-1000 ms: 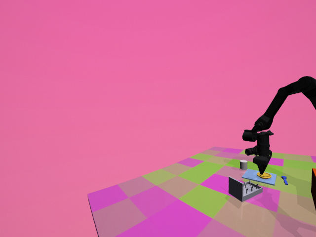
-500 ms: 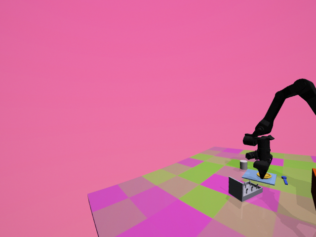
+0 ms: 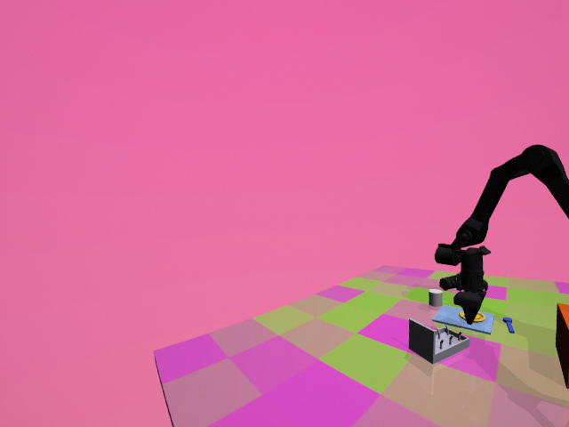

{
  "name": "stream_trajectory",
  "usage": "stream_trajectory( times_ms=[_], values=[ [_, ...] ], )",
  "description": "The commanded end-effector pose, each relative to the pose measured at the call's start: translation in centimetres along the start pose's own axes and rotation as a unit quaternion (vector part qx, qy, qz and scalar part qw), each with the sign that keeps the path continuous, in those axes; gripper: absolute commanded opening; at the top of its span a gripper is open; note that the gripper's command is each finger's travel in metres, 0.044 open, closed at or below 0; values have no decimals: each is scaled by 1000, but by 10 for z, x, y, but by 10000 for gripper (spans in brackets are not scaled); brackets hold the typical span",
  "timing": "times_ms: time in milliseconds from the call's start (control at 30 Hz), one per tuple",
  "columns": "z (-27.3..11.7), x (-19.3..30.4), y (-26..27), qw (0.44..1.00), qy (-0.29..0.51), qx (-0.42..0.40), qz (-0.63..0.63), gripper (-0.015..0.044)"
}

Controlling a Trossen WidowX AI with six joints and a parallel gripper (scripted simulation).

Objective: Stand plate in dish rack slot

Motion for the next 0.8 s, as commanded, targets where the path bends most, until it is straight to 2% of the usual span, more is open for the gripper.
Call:
stream_trajectory(
  times_ms=[0,100,233,500,767],
  values=[
    [1,0,0,1000,0,-2,-2,328],
    [1,0,0,1000,0,-2,-2,308],
    [-8,-3,0,1000,0,-2,-2,203],
    [-59,-13,-1,1000,-1,-2,-2,0],
    [-110,-15,-2,1000,-1,-2,-2,0]
  ],
)
Point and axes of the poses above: the point midway between the two fingers, 35 mm back from their tips, its own z axis out along the fingers, its own y axis across the jaws, x = y × z, the point moved 5 cm from there along -z, back along the fingers, and after that the axes turned 10 degrees about z, right-handed, at the moved point
